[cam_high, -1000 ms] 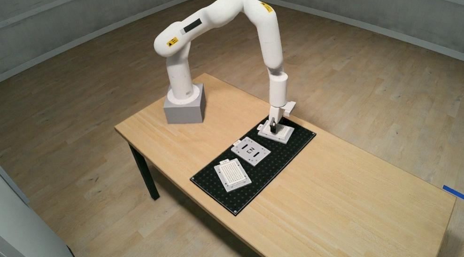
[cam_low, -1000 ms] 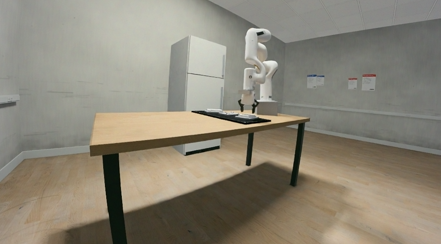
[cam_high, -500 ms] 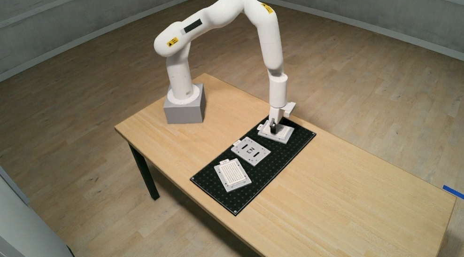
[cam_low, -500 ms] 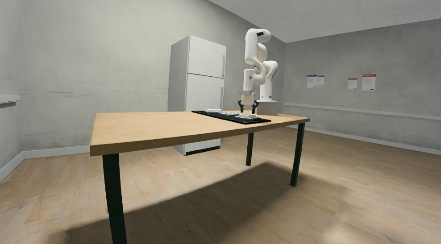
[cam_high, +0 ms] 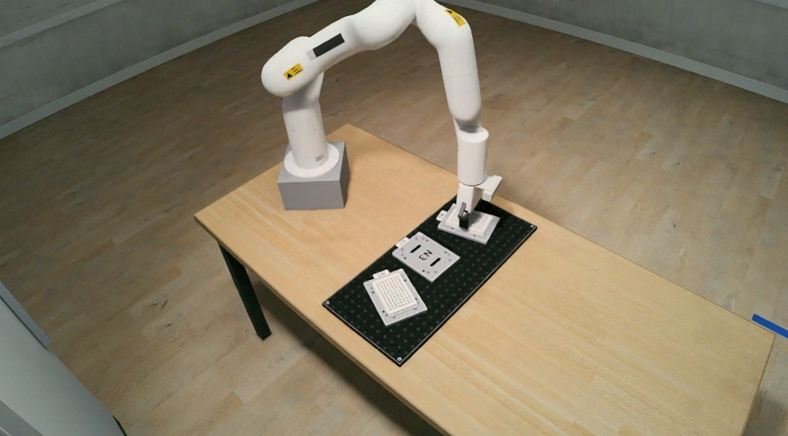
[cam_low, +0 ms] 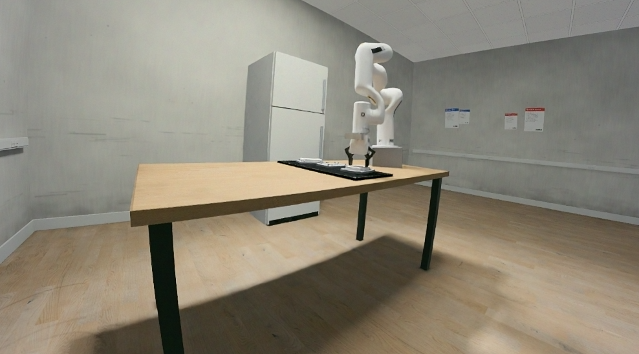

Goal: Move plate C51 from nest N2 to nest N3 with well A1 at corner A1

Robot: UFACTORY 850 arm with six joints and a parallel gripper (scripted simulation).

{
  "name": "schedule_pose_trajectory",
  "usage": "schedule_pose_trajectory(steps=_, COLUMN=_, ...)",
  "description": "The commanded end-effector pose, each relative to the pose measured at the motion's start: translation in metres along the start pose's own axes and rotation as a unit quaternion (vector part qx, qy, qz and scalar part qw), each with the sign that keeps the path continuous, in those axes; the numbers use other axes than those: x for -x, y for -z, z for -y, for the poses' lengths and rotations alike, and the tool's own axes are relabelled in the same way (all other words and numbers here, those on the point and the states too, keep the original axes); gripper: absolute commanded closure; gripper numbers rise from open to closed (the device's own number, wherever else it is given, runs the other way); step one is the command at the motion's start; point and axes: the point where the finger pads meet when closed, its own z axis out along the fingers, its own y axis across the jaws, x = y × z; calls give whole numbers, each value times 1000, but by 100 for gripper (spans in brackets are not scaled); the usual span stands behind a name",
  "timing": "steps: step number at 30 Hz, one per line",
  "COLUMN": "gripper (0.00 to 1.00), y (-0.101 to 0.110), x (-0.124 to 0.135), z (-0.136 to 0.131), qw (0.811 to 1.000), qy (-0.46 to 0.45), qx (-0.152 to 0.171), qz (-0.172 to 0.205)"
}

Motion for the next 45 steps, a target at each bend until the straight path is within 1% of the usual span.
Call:
schedule_pose_trajectory(steps=1, gripper=0, y=-2, x=-1, z=0, qw=1000, qy=0, qx=0, qz=-1)
schedule_pose_trajectory(steps=9, gripper=0, y=-6, x=-1, z=0, qw=1000, qy=0, qx=0, qz=-1)
schedule_pose_trajectory(steps=25, gripper=0, y=-6, x=-1, z=0, qw=1000, qy=0, qx=0, qz=-1)
schedule_pose_trajectory(steps=26, gripper=100, y=-5, x=-1, z=0, qw=1000, qy=0, qx=0, qz=-1)
schedule_pose_trajectory(steps=45, gripper=100, y=-6, x=-1, z=0, qw=1000, qy=0, qx=0, qz=-1)
